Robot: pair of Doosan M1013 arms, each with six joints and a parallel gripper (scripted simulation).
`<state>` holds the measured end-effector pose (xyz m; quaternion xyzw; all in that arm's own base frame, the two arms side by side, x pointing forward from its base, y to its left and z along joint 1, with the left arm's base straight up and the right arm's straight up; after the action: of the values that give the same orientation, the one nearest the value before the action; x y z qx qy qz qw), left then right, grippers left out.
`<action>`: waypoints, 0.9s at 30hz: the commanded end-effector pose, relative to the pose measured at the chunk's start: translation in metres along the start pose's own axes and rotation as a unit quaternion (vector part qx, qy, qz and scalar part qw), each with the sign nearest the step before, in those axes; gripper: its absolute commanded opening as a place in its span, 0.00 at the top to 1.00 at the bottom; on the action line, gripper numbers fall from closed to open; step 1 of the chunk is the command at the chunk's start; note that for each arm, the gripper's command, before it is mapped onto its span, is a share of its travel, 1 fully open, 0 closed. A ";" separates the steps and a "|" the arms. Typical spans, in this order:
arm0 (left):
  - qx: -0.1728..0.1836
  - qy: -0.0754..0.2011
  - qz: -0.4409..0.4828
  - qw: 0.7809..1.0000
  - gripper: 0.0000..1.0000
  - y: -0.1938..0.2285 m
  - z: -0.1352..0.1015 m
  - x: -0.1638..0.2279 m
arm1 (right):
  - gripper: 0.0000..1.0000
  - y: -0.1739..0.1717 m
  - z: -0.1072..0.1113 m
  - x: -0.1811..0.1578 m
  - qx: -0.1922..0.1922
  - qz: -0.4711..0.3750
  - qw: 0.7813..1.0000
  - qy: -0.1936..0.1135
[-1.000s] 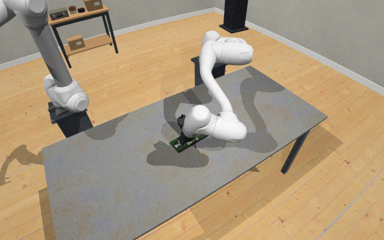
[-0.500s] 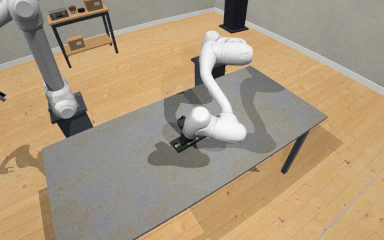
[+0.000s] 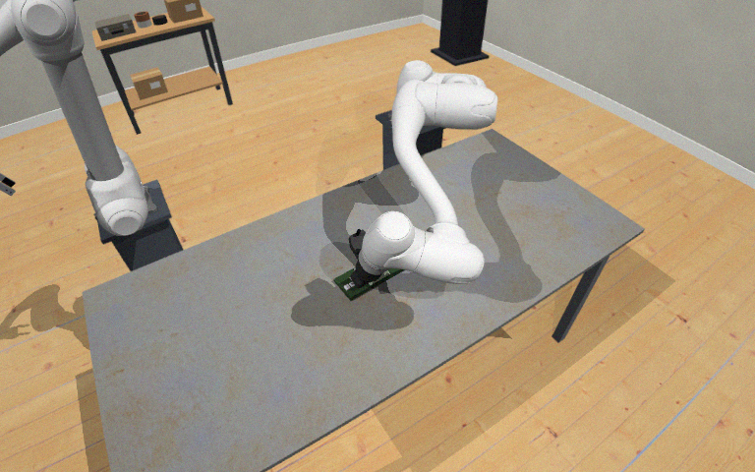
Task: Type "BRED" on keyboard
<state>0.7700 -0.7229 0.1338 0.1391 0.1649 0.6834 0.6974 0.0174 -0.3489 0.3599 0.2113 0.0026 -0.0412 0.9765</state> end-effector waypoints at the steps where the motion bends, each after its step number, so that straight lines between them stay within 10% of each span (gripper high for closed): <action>1: -0.001 -0.002 0.000 1.000 1.00 -0.003 -0.003 0.003 | 0.00 0.003 -0.002 -0.001 0.005 0.002 1.000 -0.004; 27: -0.001 -0.002 0.000 1.000 1.00 -0.004 -0.006 0.003 | 0.00 0.003 -0.002 -0.001 0.005 0.002 1.000 -0.004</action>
<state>0.7700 -0.7229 0.1310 0.1391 0.1649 0.6834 0.6974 0.0173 -0.3487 0.3599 0.2116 0.0024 -0.0411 0.9765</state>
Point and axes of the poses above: on each arm, the point where the finger pads meet when closed, its own z axis back along the fingers, its own x axis across the jaws, y = z × x, the point moved 10 cm from there along z, back along the fingers, and after that the axes turned 5 degrees about -z, right-handed, at the moved point
